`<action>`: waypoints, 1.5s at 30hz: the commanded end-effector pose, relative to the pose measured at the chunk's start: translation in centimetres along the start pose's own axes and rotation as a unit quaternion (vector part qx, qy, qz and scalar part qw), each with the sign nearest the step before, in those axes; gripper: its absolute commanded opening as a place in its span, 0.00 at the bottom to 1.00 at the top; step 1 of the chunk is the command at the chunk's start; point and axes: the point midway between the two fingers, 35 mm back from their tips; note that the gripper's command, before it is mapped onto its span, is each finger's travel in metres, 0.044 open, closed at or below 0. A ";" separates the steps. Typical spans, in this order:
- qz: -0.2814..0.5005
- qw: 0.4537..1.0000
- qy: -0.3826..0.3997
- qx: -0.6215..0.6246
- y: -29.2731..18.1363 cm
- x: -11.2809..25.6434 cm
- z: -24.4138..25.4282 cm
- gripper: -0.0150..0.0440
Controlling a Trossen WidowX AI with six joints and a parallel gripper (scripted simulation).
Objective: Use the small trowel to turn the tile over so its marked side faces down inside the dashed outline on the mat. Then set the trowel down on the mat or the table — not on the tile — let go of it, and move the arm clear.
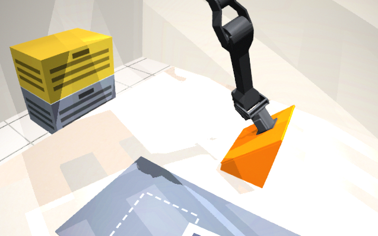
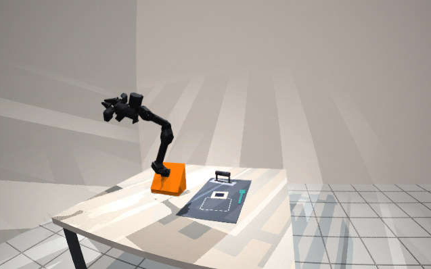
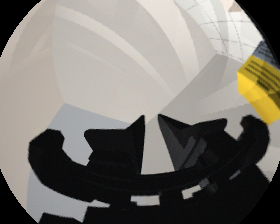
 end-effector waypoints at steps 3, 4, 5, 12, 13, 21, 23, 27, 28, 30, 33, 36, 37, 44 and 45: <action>0.000 1.000 0.000 0.000 0.0 0.0 0.0 0.42; 0.000 1.000 0.000 0.000 0.0 0.0 0.0 0.42; 0.000 1.000 0.000 0.000 0.0 0.0 0.0 0.42; 0.000 1.000 0.000 0.000 0.0 0.0 0.0 0.25; 0.000 1.000 0.000 0.000 0.0 0.0 0.0 0.25; 0.000 1.000 0.000 0.000 0.0 0.0 0.0 0.25; 0.000 1.000 0.000 0.000 0.0 0.0 0.0 0.25; 0.000 1.000 0.000 0.000 0.0 0.0 0.0 0.39; 0.000 1.000 0.000 0.000 0.0 0.0 0.0 0.42; -0.001 1.000 -0.002 0.001 0.1 -0.1 -0.1 0.51; -0.017 0.999 -0.024 0.020 1.0 -1.0 -1.6 0.65; -0.036 0.997 -0.054 0.043 2.3 -1.9 -3.5 0.71; -0.042 0.996 -0.064 0.051 2.7 -2.2 -4.2 0.71; -0.077 0.982 -0.137 0.103 5.7 -3.5 -9.2 0.71; -0.082 0.979 -0.148 0.110 6.1 -3.5 -10.0 0.71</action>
Point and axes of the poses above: the point midway between the two fingers, 35 mm back from their tips, its own x axis back along the fingers, its own z axis across the jaws, y = z × x, and after that the axes turned 2 degrees about -x, right-handed
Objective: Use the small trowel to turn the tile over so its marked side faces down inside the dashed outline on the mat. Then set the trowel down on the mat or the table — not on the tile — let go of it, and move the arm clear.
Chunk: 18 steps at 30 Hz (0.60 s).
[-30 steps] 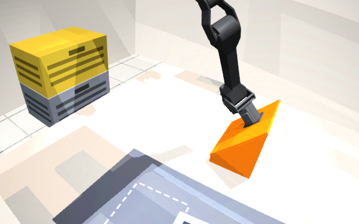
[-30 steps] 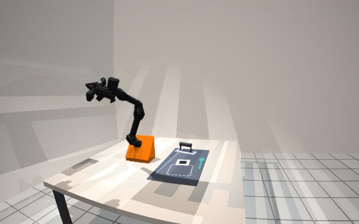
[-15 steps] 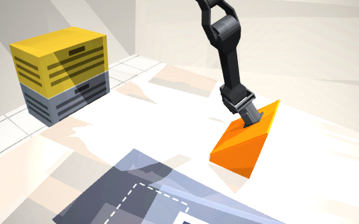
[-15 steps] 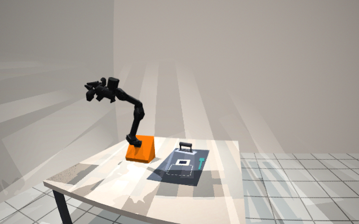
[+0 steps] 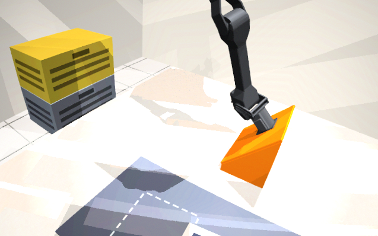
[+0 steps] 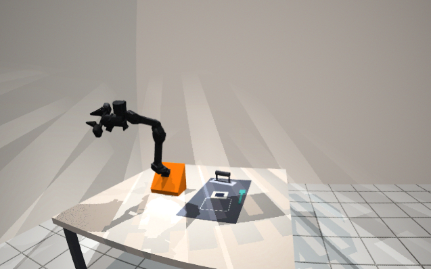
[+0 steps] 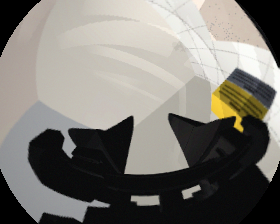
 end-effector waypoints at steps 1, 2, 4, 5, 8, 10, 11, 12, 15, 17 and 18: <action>-0.013 0.999 -0.038 0.028 0.7 -1.0 -2.5 0.71; -0.017 0.998 -0.049 0.035 1.0 -1.2 -3.3 0.71; -0.024 0.996 -0.071 0.051 1.5 -1.7 -4.9 0.71; -0.024 0.995 -0.077 0.056 1.6 -1.7 -5.3 0.71; -0.026 0.991 -0.104 0.081 2.3 -2.0 -7.1 0.71; -0.030 0.987 -0.126 0.099 2.8 -2.1 -8.8 0.71; -0.032 0.984 -0.138 0.108 3.1 -2.2 -9.7 0.71; -0.034 0.981 -0.150 0.117 3.3 -2.3 -10.6 0.71; -0.035 0.974 -0.181 0.132 3.8 -2.1 -12.9 0.71; -0.031 0.972 -0.198 0.126 3.6 -1.9 -13.7 0.71; -0.029 0.970 -0.207 0.125 3.6 -1.7 -14.2 0.71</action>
Point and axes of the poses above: the point midway between the two fingers, 35 mm back from their tips, its own x axis back along the fingers, its own z axis across the jaws, y = z × x, and after that the axes turned 2 degrees about -x, right-handed
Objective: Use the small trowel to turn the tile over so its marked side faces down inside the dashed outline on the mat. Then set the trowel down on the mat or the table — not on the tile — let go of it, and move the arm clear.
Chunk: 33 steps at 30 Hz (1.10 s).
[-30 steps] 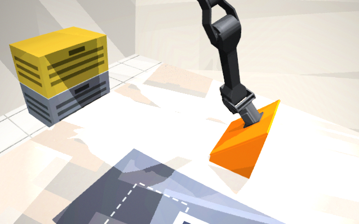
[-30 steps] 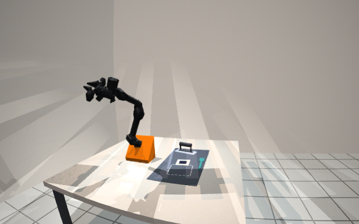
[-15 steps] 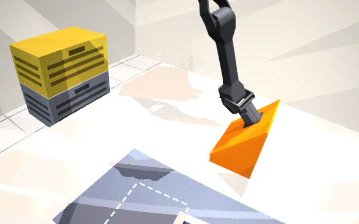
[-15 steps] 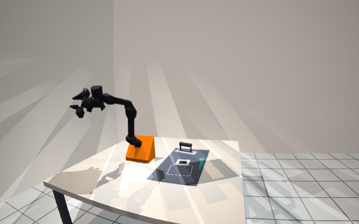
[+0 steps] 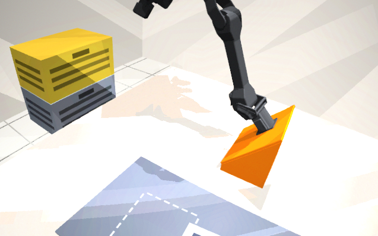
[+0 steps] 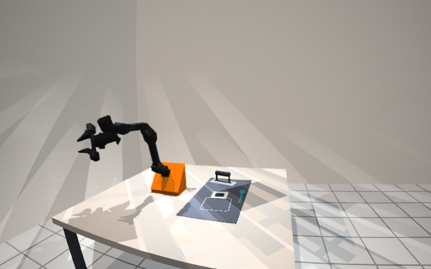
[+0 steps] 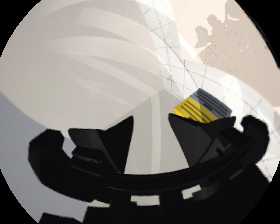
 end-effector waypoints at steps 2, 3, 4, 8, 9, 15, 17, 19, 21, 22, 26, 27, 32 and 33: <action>0.015 0.999 -0.040 0.002 -0.7 -0.1 -2.1 0.71; 0.014 0.999 -0.049 0.009 -0.7 -0.3 -2.8 0.71; 0.013 0.998 -0.057 0.017 -0.7 -0.4 -3.5 0.71; 0.017 0.994 -0.097 0.037 -0.8 -0.7 -6.5 0.71; 0.020 0.993 -0.109 0.041 -0.9 -0.7 -7.4 0.71; 0.026 0.981 -0.173 0.084 -0.9 -0.4 -12.7 0.71; 0.029 0.977 -0.190 0.093 -0.9 -0.1 -14.0 0.71; 0.035 0.972 -0.212 0.095 -0.9 0.5 -15.1 0.71; 0.041 0.966 -0.234 0.099 -0.9 1.2 -16.3 0.71; 0.044 0.963 -0.244 0.102 -0.9 1.5 -16.9 0.71; 0.049 0.951 -0.274 0.134 -0.8 2.3 -19.8 0.71; 0.053 0.949 -0.280 0.133 -1.0 2.5 -20.2 0.71; 0.080 0.934 -0.318 0.140 -2.1 4.3 -23.3 0.71; 0.083 0.930 -0.326 0.149 -2.1 4.7 -24.2 0.71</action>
Point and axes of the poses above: the point midway between the two fingers, 35 mm back from their tips, its own x axis back along the fingers, its own z axis across the jaws, y = z × x, and after that the axes turned 2 degrees about -x, right-handed
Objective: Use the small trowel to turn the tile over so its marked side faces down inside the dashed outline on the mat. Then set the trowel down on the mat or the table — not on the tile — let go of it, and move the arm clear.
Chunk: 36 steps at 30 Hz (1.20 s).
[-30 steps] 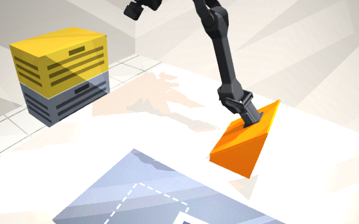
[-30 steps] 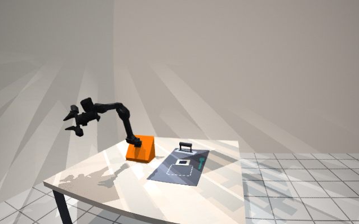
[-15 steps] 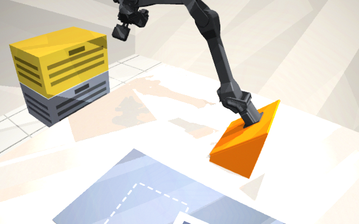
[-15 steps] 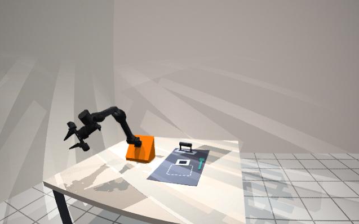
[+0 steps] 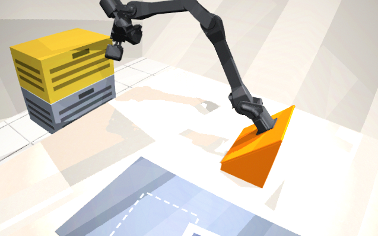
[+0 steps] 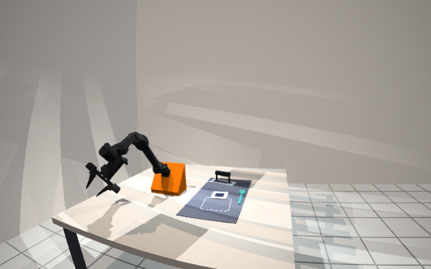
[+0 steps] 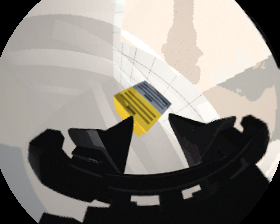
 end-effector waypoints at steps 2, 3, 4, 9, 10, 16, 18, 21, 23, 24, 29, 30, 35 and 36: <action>0.011 0.998 -0.042 0.037 -1.2 -0.6 -3.7 0.71; 0.012 0.997 -0.052 0.047 -1.4 -0.7 -4.5 0.71; 0.016 0.996 -0.063 0.056 -1.7 -0.7 -5.5 0.71; 0.034 0.987 -0.118 0.101 -3.0 -0.5 -10.3 0.71; 0.038 0.985 -0.129 0.110 -3.2 -0.4 -11.3 0.71; 0.059 0.965 -0.189 0.171 -4.3 0.7 -17.2 0.71; 0.065 0.957 -0.207 0.194 -4.6 1.2 -19.2 0.71; 0.075 0.942 -0.233 0.229 -4.9 2.1 -22.1 0.71; 0.083 0.931 -0.250 0.252 -5.1 2.9 -24.1 0.71; 0.089 0.928 -0.256 0.255 -5.3 3.4 -24.7 0.71; 0.120 0.909 -0.288 0.276 -6.0 6.1 -27.5 0.71; 0.125 0.905 -0.294 0.283 -6.1 6.5 -28.2 0.71; 0.142 0.878 -0.320 0.327 -6.1 8.6 -31.6 0.71; 0.147 0.871 -0.326 0.337 -6.1 9.2 -32.4 0.71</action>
Point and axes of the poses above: the point midway between the two fingers, 35 mm back from their tips, its own x axis back along the fingers, its own z axis across the jaws, y = z × x, and after that the axes turned 2 degrees about -x, right-handed
